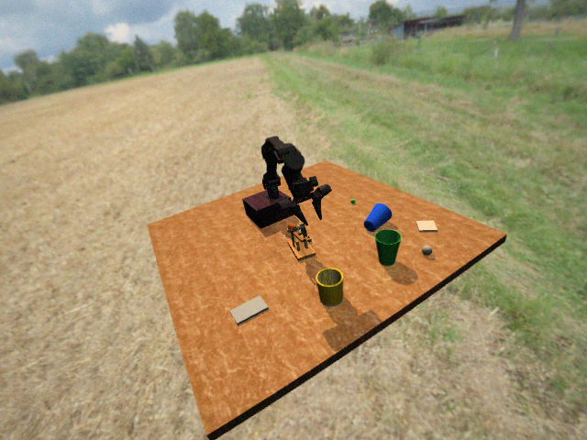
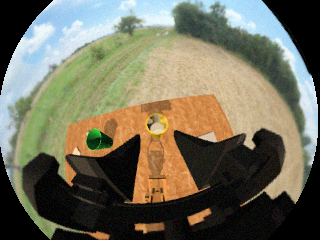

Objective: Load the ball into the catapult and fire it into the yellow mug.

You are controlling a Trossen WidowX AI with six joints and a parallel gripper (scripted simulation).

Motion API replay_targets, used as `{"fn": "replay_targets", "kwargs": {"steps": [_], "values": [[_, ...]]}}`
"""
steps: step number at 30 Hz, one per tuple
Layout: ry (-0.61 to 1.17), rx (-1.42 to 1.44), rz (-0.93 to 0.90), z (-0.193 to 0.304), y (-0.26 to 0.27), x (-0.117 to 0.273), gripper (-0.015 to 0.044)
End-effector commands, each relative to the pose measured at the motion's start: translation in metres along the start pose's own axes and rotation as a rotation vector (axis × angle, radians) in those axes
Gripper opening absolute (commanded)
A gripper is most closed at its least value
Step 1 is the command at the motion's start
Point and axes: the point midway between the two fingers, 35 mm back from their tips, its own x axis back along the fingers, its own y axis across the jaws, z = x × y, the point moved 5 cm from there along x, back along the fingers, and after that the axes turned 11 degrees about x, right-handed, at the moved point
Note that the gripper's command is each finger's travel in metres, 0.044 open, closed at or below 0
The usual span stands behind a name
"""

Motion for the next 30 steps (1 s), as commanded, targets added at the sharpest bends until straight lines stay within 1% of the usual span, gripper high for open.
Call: {"fn": "replay_targets", "kwargs": {"steps": [1, 7, 16, 30], "values": [[0.002, 0.006, -0.004, 0.000, 0.000, -0.001, 0.0151], [0.002, 0.006, -0.004, 0.000, 0.000, -0.001, 0.0000], [0.015, 0.017, -0.004, 0.002, 0.004, -0.002, 0.0000], [0.286, 0.280, -0.009, 0.056, 0.067, -0.019, 0.0000]]}}
